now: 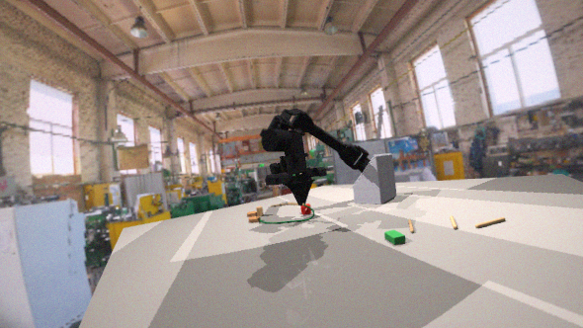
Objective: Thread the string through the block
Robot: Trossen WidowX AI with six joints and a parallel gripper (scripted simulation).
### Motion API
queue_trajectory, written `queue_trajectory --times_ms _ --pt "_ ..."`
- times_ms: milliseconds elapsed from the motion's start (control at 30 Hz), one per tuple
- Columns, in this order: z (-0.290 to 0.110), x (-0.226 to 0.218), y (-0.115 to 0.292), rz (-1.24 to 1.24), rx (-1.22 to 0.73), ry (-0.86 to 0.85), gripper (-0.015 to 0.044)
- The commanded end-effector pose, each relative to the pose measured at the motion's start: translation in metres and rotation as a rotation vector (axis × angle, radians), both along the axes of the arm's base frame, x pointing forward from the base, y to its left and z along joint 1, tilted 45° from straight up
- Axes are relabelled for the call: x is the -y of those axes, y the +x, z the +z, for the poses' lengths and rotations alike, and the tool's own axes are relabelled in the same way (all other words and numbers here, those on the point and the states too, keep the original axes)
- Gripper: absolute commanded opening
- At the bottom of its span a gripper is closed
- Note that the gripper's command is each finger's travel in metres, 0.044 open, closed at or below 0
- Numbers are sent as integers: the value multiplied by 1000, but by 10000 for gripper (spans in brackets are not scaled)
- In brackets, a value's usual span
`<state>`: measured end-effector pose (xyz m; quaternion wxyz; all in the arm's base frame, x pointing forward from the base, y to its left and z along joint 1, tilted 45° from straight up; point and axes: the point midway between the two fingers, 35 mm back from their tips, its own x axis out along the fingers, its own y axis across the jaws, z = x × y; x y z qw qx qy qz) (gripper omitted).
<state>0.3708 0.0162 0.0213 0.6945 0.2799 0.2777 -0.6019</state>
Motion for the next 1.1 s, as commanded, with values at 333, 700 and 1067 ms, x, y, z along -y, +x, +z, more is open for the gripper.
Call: queue_trajectory --times_ms 333,700,1067 --pt "8 5 9 -365 361 52 0" --pt "7 3 11 -382 377 55 0" --pt "-1 -7 19 -382 377 57 0"
